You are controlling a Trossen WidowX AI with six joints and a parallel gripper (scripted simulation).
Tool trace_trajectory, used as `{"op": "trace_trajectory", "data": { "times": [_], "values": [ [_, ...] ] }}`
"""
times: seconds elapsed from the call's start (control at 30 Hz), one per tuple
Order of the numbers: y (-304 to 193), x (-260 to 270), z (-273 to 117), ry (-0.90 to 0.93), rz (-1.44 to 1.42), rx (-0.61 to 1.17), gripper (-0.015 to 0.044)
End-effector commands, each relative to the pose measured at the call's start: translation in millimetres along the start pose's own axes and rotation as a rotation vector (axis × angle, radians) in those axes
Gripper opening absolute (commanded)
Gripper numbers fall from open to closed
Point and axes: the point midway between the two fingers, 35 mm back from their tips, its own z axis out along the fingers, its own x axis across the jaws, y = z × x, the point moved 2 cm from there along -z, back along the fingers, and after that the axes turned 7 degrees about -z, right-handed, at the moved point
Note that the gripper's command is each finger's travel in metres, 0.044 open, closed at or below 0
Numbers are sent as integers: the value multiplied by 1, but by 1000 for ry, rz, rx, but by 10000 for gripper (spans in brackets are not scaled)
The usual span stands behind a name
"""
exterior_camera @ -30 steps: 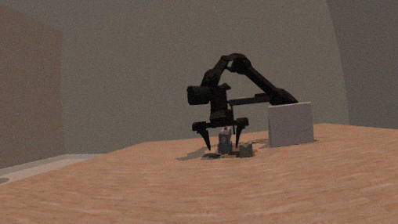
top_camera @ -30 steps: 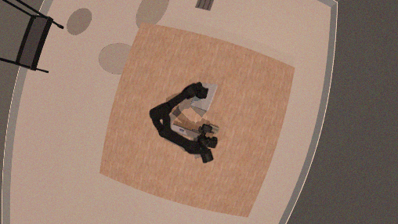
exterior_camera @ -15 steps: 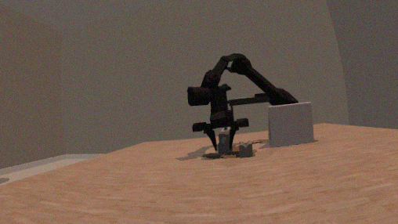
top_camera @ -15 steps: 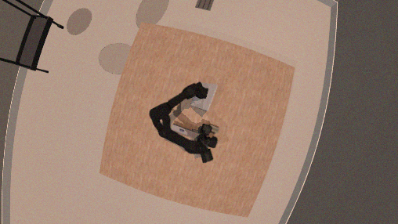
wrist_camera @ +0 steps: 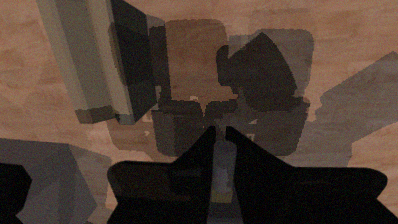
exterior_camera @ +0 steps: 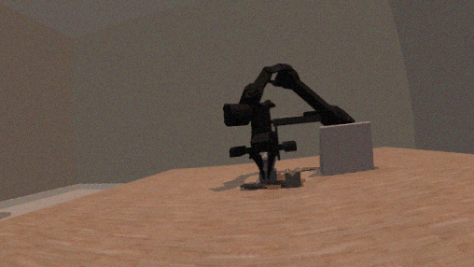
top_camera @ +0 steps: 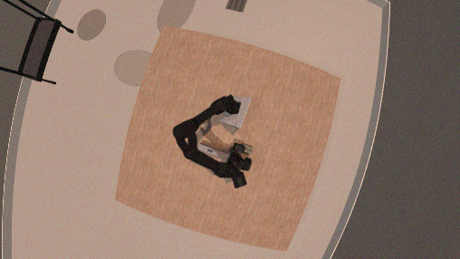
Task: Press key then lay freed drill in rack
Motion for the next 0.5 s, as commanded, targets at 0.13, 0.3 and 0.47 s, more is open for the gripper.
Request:
{"op": "trace_trajectory", "data": {
  "times": [0.13,0.3,0.47],
  "values": [
    [8,-1,0,-2,-3,3,0],
    [13,-3,0,-2,-3,2,0],
    [20,-4,0,-2,-3,2,0]
  ]
}}
